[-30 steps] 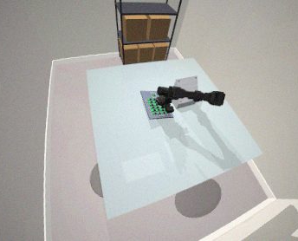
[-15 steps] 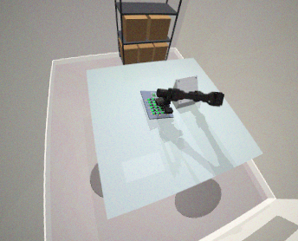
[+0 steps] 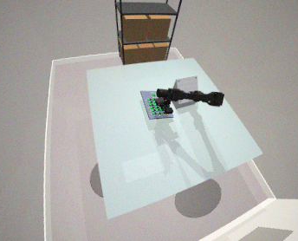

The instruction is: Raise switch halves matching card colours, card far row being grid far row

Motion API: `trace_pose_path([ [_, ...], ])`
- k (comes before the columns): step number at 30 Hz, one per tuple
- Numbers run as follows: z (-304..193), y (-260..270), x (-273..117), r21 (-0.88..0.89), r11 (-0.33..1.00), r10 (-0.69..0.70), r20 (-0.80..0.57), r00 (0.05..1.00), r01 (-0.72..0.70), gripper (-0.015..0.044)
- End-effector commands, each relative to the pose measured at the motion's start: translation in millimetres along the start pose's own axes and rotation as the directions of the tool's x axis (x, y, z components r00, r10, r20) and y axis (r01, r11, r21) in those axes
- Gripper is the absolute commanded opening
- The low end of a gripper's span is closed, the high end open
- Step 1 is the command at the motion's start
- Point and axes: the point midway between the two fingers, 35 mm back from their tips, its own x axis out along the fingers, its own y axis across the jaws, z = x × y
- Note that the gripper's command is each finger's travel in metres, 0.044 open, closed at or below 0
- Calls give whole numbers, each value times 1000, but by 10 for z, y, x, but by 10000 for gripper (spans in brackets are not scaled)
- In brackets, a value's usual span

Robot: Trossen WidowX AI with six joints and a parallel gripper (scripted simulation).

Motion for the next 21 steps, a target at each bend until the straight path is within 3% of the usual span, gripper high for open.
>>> trace_pose_path([
  [1,0,4,5,5,1000,4,1,1000,-4,0],
  [21,1,4,32,5,1000,4,1,1000,-4,0],
])
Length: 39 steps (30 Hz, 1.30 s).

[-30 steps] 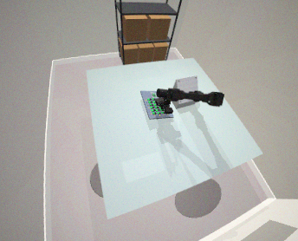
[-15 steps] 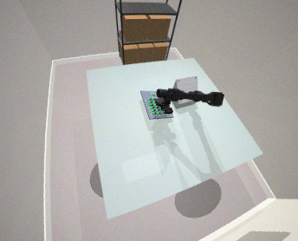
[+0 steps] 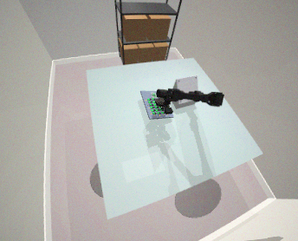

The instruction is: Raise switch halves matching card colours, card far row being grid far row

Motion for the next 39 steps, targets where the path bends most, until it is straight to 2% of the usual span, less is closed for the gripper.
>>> trace_pose_path([
  [1,-1,4,8,5,1000,4,0,1000,-4,0],
  [20,0,5,34,5,1000,4,0,1000,-4,0],
  [22,6,-6,-76,1,1000,-1,4,1000,1,0],
  [26,-21,-6,-587,5,1000,0,24,1000,0,0],
  [31,-24,-17,-614,5,1000,0,25,1000,0,0],
  [34,-21,-208,-618,1,1000,-6,28,1000,6,0],
  [39,-115,-850,-621,-6,1000,-12,32,999,12,0],
])
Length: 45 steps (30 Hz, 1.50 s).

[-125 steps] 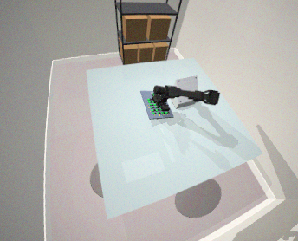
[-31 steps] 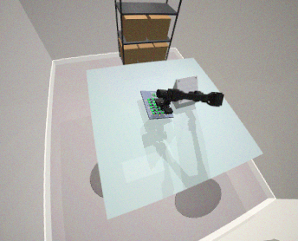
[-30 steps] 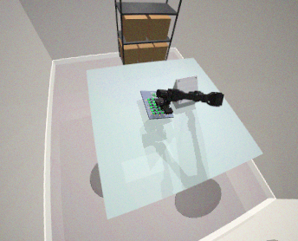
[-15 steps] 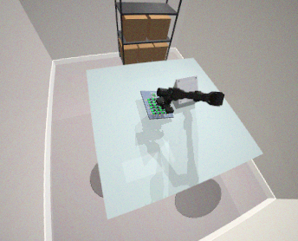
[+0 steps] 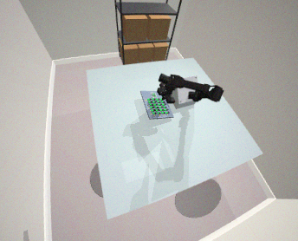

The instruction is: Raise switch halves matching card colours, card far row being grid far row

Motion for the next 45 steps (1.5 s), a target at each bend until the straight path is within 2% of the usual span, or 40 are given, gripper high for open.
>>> trace_pose_path([
  [1,-109,-465,-14,7,1000,-3,0,1000,3,0],
  [8,-173,-630,9,13,1000,1,-1,1000,-1,0],
  [12,-182,-626,322,13,1000,2,22,1000,-2,0],
  [19,-185,-622,428,13,1000,3,24,1000,-4,0],
  [45,-185,-620,583,13,1000,4,24,1000,-4,0],
])
